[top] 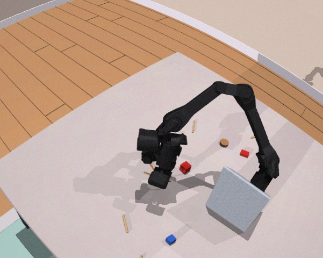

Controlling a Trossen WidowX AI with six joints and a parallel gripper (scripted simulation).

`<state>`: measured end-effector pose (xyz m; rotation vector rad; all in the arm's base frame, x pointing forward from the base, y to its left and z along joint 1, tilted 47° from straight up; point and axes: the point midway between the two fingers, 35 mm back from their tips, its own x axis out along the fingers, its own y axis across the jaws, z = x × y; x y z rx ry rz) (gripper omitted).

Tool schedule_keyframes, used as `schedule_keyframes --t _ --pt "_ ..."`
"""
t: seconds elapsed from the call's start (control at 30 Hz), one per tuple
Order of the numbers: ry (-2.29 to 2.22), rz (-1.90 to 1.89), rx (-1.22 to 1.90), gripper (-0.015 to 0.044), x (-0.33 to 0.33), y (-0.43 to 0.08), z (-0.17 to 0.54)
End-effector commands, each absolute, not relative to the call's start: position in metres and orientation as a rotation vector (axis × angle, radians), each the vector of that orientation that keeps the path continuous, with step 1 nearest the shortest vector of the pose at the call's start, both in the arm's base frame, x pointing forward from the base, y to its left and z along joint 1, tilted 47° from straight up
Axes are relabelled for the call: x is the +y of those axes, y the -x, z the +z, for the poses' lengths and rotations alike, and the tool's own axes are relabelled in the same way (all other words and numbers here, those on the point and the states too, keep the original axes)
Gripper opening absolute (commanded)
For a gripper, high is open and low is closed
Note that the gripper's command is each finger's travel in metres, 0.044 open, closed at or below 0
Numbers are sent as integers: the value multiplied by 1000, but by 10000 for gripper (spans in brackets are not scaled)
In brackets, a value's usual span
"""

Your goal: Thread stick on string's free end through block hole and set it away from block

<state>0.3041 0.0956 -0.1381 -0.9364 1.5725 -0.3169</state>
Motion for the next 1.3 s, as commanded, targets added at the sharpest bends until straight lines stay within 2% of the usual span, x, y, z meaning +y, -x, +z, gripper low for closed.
schedule_keyframes --t 0.0,1.27 --pt "828 -430 1529 0 94 -308 -139" --pt "-275 -1268 863 0 89 -345 -134"
